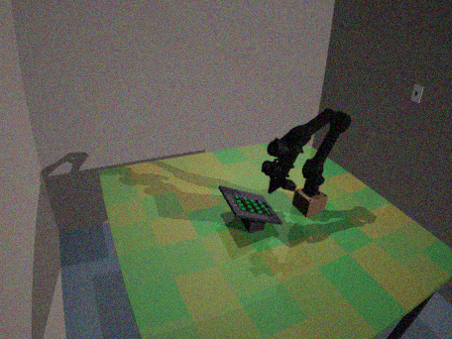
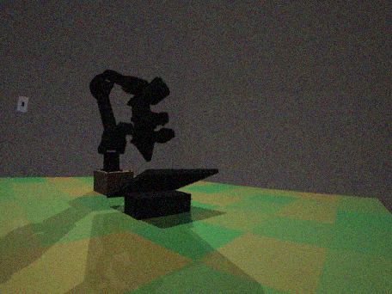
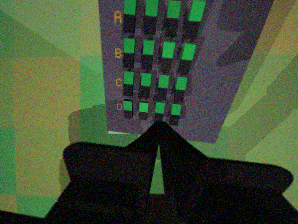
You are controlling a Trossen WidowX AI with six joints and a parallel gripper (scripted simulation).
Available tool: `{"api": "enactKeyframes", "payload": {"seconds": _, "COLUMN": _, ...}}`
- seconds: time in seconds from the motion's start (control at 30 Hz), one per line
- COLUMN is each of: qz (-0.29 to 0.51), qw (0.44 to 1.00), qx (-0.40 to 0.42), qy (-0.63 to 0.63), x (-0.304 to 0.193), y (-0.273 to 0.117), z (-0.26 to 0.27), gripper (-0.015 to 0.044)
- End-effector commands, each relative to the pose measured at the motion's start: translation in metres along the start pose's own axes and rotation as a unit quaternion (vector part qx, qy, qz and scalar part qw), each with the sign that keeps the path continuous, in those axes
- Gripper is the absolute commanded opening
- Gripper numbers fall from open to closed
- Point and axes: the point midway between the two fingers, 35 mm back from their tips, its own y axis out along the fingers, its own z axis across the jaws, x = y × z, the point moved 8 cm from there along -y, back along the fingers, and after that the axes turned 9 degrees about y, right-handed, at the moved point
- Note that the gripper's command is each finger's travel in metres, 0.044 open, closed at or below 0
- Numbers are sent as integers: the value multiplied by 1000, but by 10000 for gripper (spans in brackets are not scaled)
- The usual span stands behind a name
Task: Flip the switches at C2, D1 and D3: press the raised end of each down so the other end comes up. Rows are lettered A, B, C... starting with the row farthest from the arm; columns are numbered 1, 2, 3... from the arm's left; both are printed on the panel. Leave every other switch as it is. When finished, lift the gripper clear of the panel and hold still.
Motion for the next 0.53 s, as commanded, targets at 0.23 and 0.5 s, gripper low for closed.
{"api": "enactKeyframes", "payload": {"seconds": 0.23, "qz": -4, "qw": 1000, "qx": 0, "qy": 1, "x": 41, "y": -8, "z": 17, "gripper": 0}}
{"api": "enactKeyframes", "payload": {"seconds": 0.5, "qz": -4, "qw": 1000, "qx": 0, "qy": 1, "x": 41, "y": -8, "z": 17, "gripper": 0}}
